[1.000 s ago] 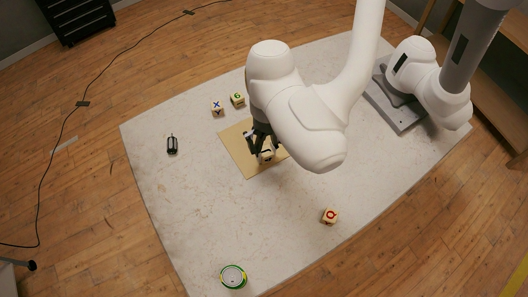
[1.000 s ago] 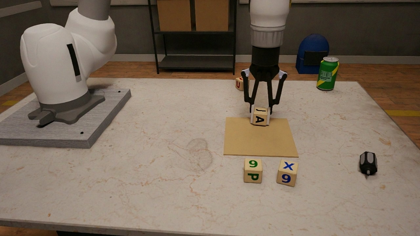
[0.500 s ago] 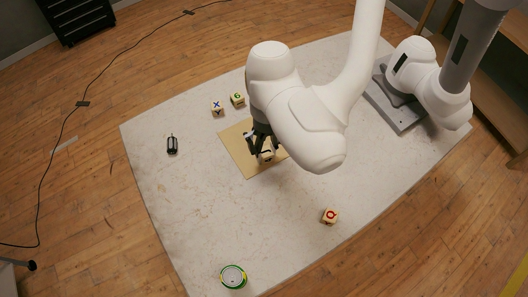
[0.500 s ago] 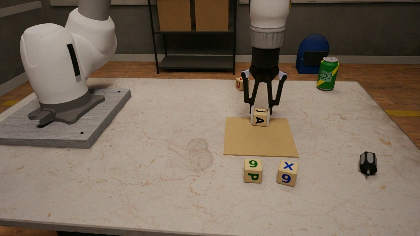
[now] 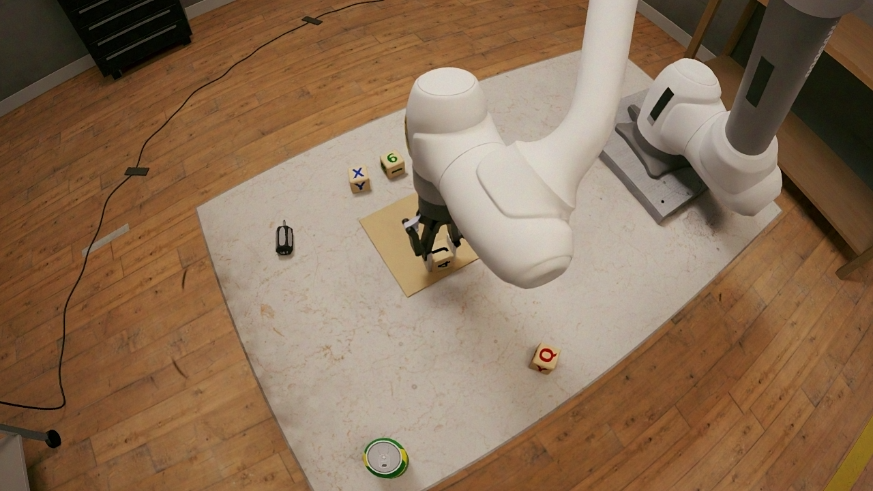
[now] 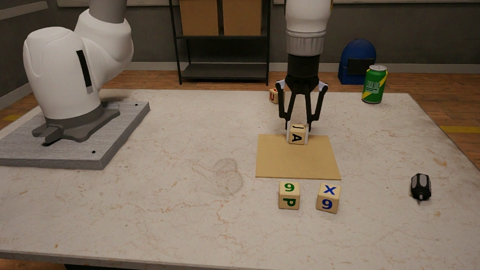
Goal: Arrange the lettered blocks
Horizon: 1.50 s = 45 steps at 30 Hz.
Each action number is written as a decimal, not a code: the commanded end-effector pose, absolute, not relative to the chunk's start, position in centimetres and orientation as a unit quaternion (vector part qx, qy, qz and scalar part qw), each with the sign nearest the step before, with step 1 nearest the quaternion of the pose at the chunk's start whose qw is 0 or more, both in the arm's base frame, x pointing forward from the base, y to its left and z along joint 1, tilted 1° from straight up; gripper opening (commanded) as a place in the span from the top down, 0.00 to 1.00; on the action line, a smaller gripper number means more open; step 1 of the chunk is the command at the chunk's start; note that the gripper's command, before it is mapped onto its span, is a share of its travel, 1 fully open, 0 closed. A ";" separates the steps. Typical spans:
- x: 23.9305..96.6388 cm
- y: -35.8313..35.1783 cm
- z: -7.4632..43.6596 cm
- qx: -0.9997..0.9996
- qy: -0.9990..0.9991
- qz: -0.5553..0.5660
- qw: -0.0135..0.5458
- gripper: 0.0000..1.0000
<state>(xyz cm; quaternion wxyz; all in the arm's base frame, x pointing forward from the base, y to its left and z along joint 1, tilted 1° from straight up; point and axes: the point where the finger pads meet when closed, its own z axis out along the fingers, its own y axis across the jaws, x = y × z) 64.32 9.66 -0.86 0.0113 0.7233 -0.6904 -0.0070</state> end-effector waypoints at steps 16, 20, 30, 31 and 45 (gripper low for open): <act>64.4 9.7 -0.8 0.723 -0.690 -0.007 0.011 0.69; 64.4 9.7 -0.8 0.723 -0.690 -0.007 0.011 0.69; 64.4 9.7 -0.8 0.723 -0.690 -0.007 0.011 0.64; 64.4 9.7 -0.8 0.723 -0.690 -0.007 0.011 0.62; 64.4 9.7 -0.8 0.723 -0.690 -0.007 0.011 0.58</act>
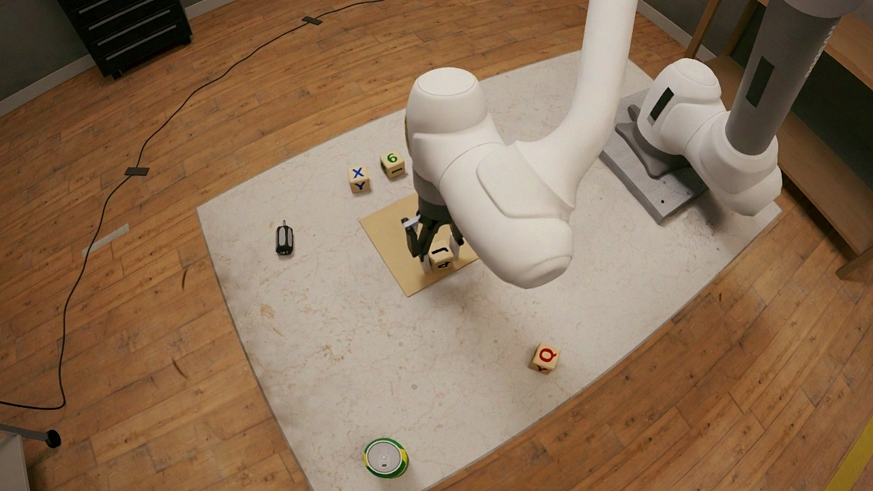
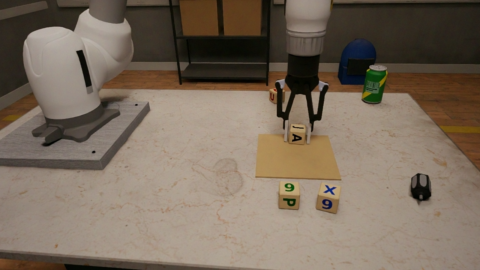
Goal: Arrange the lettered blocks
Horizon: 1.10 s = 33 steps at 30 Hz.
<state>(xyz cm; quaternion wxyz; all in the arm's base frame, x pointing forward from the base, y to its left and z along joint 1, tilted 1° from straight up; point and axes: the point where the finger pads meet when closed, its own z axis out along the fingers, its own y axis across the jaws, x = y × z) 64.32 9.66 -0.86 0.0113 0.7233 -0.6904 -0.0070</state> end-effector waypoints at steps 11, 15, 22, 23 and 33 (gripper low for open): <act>64.4 9.7 -0.1 0.723 -0.690 -0.007 0.011 0.58; 64.4 9.7 1.4 0.723 -0.690 -0.007 0.011 0.58; 64.5 9.7 5.1 0.723 -0.690 -0.007 0.011 0.58; 64.5 9.7 5.7 0.723 -0.690 -0.007 0.011 0.58; 64.6 9.7 8.1 0.723 -0.690 -0.007 0.011 0.58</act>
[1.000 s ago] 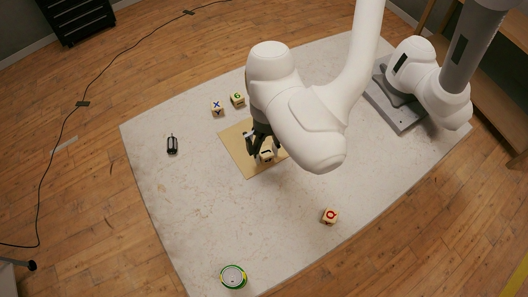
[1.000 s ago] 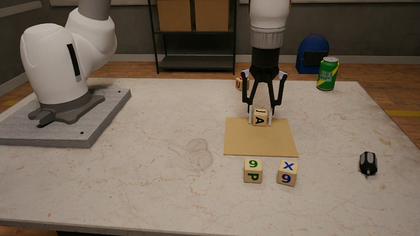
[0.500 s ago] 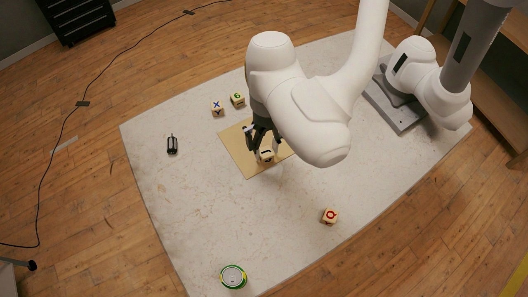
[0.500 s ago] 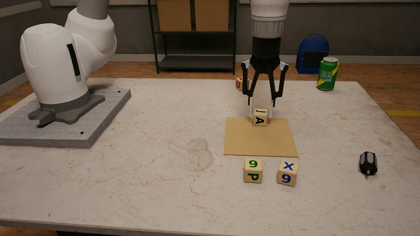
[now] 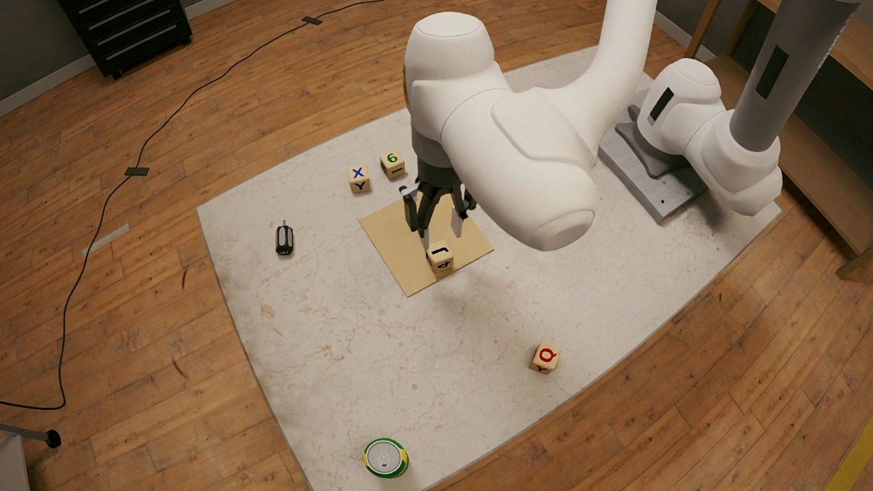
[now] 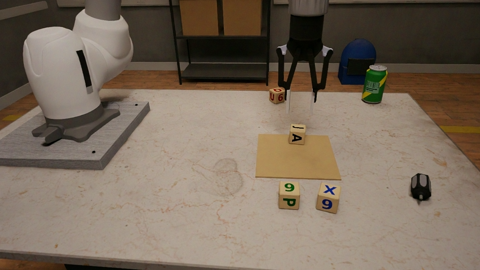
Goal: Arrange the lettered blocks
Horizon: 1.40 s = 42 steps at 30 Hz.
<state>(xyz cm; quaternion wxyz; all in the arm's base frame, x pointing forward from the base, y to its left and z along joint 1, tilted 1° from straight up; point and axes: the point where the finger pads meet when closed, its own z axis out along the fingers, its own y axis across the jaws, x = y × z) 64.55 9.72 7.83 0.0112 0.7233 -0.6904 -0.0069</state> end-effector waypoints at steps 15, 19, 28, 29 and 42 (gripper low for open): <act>64.6 9.7 8.2 0.723 -0.690 -0.007 0.011 0.00; 64.6 9.7 8.2 0.723 -0.690 -0.007 0.011 0.00; 64.5 10.2 8.2 0.718 -0.696 -0.007 0.011 0.00; 64.4 10.9 8.2 0.712 -0.702 -0.007 0.011 0.00; 60.3 24.9 8.7 0.547 -0.837 -0.004 0.012 0.00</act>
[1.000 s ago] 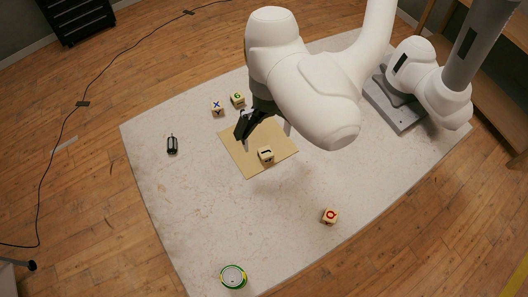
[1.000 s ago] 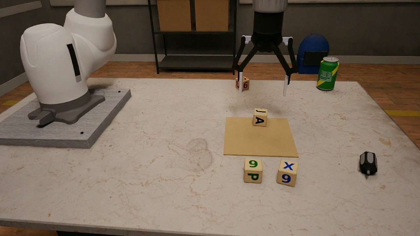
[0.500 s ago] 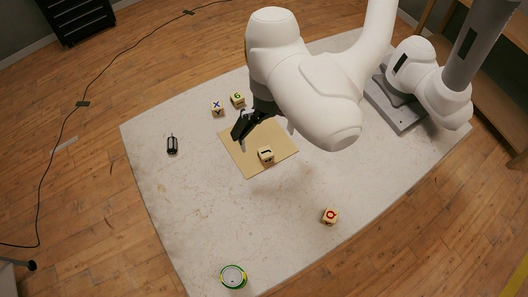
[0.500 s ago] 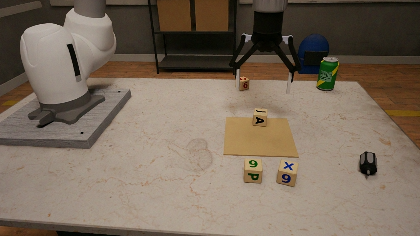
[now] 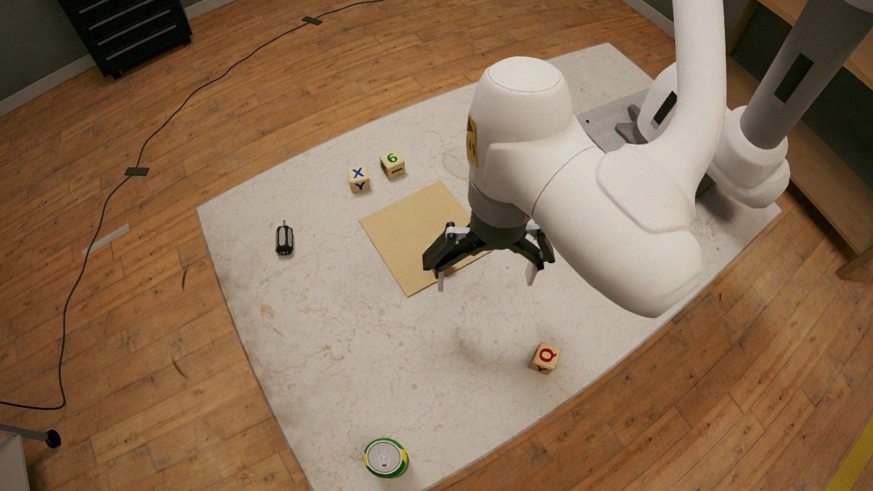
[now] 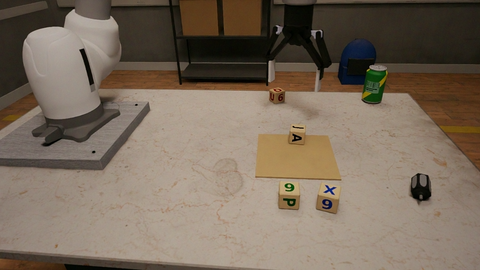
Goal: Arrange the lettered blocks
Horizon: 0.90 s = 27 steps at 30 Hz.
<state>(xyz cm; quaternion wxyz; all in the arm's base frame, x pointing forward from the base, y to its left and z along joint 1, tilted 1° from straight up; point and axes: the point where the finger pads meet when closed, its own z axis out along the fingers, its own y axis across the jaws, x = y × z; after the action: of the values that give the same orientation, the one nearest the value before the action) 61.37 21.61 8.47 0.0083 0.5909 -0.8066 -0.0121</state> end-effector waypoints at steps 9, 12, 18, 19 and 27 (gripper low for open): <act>56.6 32.4 8.9 0.439 -0.898 -0.003 0.012 0.00; 55.0 35.0 9.0 0.399 -0.917 -0.002 0.012 0.00; 54.3 36.1 9.0 0.382 -0.924 -0.002 0.013 0.47; 54.3 36.1 9.0 0.382 -0.924 -0.002 0.013 0.47; 54.3 36.1 9.0 0.382 -0.924 -0.002 0.013 0.47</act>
<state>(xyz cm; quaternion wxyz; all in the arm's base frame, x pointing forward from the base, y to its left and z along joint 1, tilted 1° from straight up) 54.27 36.03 8.93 0.0132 0.3822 -0.9240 -0.0016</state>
